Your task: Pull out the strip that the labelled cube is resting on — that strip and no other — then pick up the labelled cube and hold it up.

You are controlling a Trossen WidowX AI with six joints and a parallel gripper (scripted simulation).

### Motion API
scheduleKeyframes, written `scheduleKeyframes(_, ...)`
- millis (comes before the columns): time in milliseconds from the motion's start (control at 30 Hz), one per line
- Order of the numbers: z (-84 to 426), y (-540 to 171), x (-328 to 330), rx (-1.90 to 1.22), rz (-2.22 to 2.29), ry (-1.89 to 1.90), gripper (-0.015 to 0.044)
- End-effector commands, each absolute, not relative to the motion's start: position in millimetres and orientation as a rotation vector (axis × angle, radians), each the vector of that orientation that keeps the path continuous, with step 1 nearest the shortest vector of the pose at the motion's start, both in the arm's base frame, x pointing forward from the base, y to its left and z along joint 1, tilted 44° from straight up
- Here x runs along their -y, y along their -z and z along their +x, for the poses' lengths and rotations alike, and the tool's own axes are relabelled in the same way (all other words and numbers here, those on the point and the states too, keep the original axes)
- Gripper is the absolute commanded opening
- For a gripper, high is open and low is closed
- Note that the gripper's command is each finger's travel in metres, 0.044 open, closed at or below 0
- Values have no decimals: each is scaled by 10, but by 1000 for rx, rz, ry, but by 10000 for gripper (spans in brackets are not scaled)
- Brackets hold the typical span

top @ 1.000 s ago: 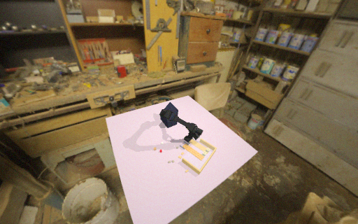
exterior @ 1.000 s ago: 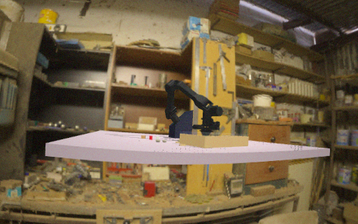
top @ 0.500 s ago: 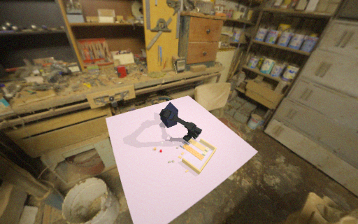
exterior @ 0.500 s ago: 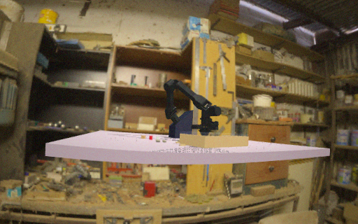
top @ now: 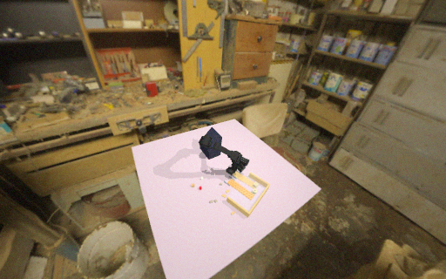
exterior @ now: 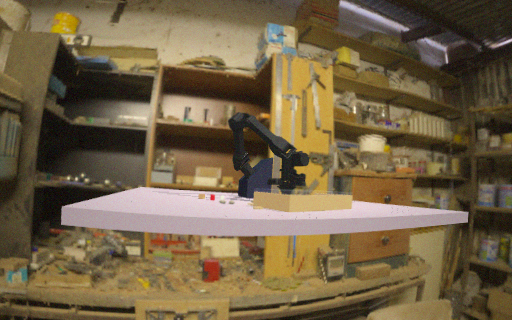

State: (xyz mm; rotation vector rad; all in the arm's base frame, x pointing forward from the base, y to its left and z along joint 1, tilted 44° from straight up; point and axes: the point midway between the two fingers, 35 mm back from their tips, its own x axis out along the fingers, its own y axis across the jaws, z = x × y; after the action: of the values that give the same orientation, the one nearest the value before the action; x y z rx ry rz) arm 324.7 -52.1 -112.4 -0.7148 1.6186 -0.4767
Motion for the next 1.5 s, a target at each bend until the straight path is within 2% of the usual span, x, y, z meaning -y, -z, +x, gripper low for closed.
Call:
scheduleKeyframes(0,3123,1133,553,-1635,-714,482,0)
scheduleKeyframes(1467,2469,1024,604,-1639,-715,481,0)
